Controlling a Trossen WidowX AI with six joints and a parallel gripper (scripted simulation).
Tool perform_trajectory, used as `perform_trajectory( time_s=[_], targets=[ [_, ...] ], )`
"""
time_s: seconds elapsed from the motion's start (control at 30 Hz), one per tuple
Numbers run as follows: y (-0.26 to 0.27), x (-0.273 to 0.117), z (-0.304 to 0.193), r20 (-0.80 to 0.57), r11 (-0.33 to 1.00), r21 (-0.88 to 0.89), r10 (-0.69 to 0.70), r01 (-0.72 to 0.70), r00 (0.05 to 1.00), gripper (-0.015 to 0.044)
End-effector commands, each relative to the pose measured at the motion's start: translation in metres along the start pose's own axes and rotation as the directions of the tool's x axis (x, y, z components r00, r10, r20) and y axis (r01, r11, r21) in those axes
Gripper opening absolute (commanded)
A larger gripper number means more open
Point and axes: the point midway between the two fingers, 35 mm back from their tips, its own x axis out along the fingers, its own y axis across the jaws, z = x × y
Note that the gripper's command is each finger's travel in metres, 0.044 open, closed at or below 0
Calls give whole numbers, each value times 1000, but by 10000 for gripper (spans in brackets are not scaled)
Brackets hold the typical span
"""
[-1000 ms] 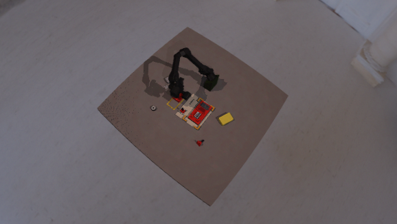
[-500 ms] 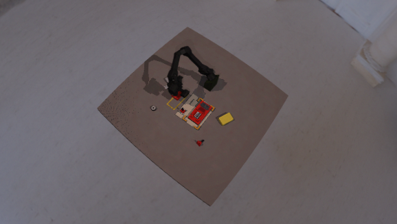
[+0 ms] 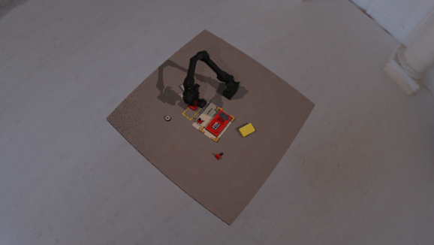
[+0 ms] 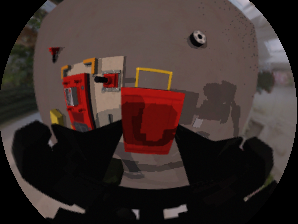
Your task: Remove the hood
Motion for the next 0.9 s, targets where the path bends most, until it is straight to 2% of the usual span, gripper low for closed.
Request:
perform_trajectory(
  time_s=[0.0, 0.87],
  targets=[
    [0, 4, 0, -1, 1000, -7, -5, 5, 1000, 0],
    [0, 30, 0, 0, 1000, -7, -6, 6, 1000, 0]
  ],
)
